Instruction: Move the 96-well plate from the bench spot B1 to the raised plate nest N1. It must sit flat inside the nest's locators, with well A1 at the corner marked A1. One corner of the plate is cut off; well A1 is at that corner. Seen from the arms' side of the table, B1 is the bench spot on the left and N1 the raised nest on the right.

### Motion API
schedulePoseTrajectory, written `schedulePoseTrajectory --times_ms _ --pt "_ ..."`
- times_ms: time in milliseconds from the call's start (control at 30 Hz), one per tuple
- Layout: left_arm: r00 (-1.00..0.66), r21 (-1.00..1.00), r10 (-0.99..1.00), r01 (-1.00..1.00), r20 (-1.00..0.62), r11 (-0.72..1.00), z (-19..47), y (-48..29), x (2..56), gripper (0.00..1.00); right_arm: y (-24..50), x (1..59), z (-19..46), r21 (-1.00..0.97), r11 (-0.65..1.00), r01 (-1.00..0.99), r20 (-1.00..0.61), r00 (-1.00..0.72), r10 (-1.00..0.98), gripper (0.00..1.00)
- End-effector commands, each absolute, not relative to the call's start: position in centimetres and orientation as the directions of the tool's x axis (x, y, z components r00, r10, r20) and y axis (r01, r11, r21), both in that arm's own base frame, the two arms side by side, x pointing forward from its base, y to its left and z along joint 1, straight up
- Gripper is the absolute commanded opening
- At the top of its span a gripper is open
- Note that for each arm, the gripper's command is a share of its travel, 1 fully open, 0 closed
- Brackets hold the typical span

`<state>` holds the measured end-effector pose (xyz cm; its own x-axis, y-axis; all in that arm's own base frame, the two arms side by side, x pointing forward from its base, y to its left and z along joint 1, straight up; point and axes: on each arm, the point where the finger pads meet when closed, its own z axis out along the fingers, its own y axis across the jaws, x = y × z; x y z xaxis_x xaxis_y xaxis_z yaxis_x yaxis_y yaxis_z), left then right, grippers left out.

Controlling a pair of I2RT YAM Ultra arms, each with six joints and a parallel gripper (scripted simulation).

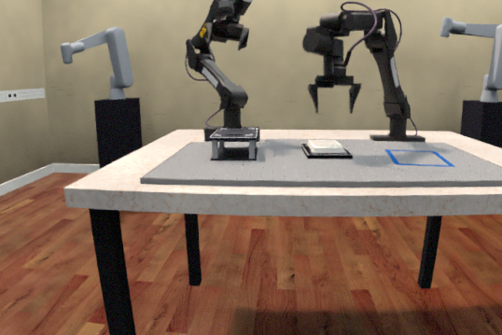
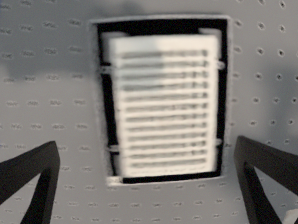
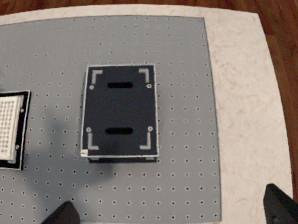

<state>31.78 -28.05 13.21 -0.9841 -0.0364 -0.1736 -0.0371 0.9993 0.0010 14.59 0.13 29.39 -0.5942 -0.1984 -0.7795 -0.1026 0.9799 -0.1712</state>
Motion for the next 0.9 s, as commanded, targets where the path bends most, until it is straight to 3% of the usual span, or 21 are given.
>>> schedulePoseTrajectory --times_ms 0,267,333,533,867 --pt "-0.92 -0.003 -0.034 -0.035 -0.389 0.999 17.0 -24.5 34.2 1.0 0.8 15.0 30.3 -0.15 0.983 -0.104 -0.799 -0.573 -0.183 1.0" --pt "-0.771 -0.011 -0.017 -0.012 -0.637 1.0 23.4 -19.6 35.5 1.0 7.7 17.2 29.3 -0.143 0.945 -0.293 -0.77 -0.567 -0.292 1.0" --pt "-0.771 -0.011 -0.017 -0.012 -0.637 1.0 23.4 -19.6 35.5 1.0 7.7 17.2 29.3 -0.143 0.945 -0.293 -0.77 -0.567 -0.292 1.0" --pt "-0.565 -0.007 0.002 0.014 -0.825 1.0 29.3 -14.3 36.4 1.0 16.4 20.7 25.2 -0.165 0.847 -0.506 -0.697 -0.548 -0.463 1.0" --pt "-0.253 -0.008 0.012 0.076 -0.967 0.997 36.4 -8.7 37.1 1.0 24.8 23.7 17.7 -0.151 0.664 -0.732 -0.625 -0.449 -0.638 1.0"
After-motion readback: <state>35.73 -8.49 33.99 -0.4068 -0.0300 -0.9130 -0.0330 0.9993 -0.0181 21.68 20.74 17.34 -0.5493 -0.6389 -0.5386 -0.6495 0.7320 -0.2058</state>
